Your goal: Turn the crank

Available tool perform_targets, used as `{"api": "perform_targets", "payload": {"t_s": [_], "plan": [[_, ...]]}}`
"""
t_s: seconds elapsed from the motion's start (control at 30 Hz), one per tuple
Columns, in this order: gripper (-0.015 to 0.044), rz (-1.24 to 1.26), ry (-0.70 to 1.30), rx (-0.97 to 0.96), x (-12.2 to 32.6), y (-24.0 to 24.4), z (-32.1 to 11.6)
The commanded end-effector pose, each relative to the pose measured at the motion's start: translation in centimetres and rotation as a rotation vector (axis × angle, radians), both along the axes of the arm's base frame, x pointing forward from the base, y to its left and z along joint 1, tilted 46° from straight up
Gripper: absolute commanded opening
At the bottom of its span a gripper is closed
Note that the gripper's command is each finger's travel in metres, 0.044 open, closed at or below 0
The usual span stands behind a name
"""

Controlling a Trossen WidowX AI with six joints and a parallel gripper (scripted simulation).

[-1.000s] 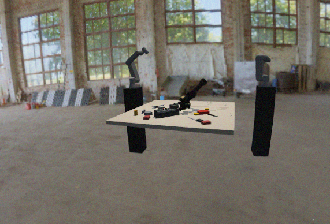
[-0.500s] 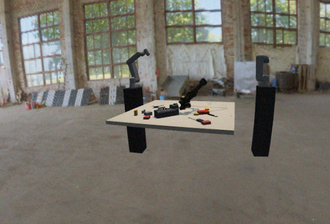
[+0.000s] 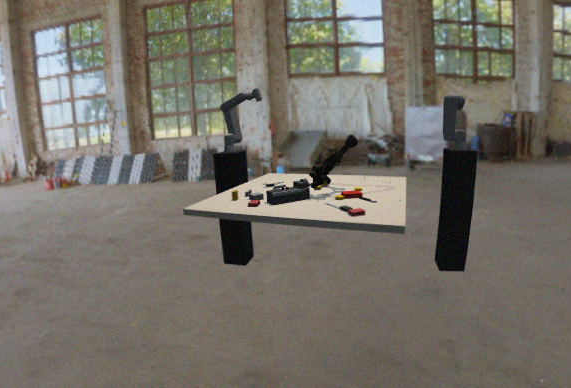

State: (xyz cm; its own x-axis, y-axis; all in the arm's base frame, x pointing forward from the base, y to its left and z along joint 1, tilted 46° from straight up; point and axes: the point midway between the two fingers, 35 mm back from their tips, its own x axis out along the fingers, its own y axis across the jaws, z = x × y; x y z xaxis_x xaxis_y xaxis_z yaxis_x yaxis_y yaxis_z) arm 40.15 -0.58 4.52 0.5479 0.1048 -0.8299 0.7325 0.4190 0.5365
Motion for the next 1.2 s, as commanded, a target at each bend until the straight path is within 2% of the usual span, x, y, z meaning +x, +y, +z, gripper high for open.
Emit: {"api": "perform_targets", "payload": {"t_s": [0.0,1.17], "plan": [[0.0000,-0.004,-0.007,-0.005,-0.1,-0.7,0.7],[0.0000,-0.005,-0.005,-0.007,-2.8,-3.6,0.3]]}}
